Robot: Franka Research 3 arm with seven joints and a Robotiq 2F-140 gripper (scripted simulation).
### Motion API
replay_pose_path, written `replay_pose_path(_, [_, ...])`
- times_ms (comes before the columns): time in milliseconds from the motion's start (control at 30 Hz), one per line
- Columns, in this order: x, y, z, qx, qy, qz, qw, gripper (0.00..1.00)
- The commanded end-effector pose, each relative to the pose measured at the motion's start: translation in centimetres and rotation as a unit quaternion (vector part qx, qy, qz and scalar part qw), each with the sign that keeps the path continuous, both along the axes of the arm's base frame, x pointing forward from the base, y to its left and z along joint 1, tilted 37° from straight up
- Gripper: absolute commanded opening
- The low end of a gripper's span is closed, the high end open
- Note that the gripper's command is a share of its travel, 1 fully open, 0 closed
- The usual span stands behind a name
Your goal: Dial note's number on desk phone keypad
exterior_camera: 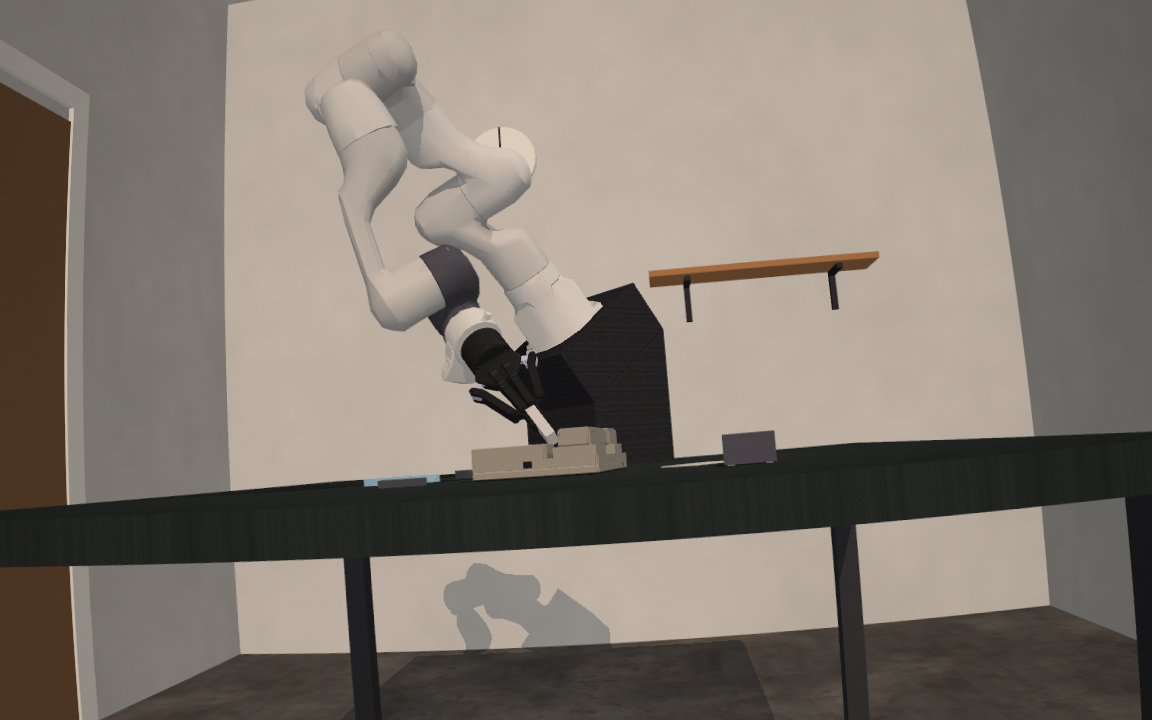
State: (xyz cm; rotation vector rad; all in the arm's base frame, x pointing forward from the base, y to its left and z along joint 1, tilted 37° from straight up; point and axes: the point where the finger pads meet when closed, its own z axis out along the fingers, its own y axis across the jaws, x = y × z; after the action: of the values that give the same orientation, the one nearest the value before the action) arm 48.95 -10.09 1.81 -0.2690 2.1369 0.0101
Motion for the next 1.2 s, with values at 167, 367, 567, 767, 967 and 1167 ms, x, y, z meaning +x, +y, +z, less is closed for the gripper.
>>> replay_pose_path(167, [0.31,-0.31,-0.14,-0.003,-0.004,0.002,1.000,0.00])
replay_pose_path(367, [0.41,-0.44,-0.35,-0.003,-0.004,0.002,1.000,0.00])
replay_pose_path(567, [0.42,-0.46,-0.38,-0.003,-0.004,0.002,1.000,0.00])
replay_pose_path(767, [0.44,-0.49,-0.43,-0.003,-0.004,0.002,1.000,0.00])
replay_pose_path(967, [0.47,-0.53,-0.49,-0.003,-0.004,0.002,1.000,0.00])
replay_pose_path(1167, [0.49,-0.56,-0.54,-0.003,-0.004,0.002,1.000,0.00])
